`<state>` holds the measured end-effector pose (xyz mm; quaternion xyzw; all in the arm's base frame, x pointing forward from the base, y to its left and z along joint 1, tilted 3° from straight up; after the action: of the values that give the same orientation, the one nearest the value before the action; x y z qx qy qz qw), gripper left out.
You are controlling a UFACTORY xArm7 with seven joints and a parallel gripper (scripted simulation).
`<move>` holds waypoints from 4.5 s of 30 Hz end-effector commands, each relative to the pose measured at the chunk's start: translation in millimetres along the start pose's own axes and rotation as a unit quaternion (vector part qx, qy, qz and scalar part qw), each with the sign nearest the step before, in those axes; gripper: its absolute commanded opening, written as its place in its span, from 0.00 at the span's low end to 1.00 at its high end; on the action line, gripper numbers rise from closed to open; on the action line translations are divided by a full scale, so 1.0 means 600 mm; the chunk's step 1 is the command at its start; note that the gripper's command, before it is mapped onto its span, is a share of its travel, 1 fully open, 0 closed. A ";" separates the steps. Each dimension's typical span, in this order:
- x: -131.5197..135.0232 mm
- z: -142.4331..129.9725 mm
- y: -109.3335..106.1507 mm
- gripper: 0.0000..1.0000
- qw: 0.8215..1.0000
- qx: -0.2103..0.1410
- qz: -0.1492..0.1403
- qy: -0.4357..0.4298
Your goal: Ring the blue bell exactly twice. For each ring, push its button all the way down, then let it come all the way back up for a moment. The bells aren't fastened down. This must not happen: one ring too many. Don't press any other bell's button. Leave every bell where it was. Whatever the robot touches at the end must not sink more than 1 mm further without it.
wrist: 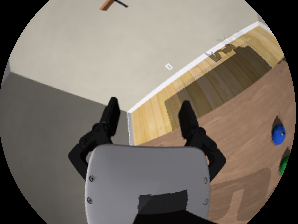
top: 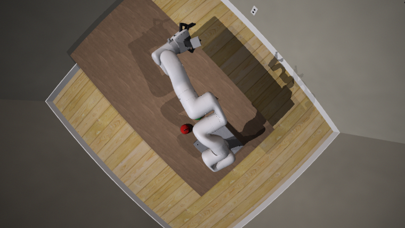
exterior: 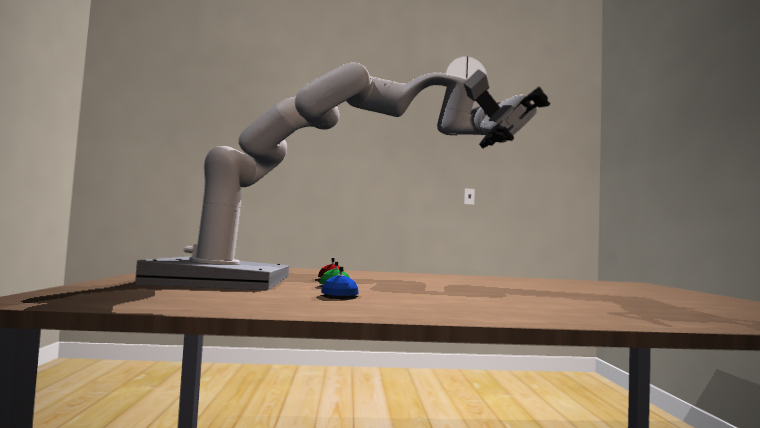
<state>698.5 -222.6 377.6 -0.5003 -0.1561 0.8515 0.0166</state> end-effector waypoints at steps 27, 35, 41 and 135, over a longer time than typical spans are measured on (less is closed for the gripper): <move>0.066 0.023 0.020 1.00 0.990 -0.035 -0.099 0.097; 0.108 0.039 0.025 1.00 0.975 -0.042 -0.158 0.154; 0.133 0.050 0.026 1.00 0.963 -0.043 -0.191 0.188; 0.571 0.317 -0.092 0.00 0.361 0.325 -0.513 0.708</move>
<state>356.6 -153.7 187.6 -0.6976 -0.0236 -0.0031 0.7161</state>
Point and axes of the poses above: the point where the finger pads meet when closed, its own y axis out along the fingers, its own x axis across the jaws, z = x × y, the point moved 7 cm from there along -y, back along the fingers, and after that the axes turned 11 degrees about y, right-handed, at the moved point
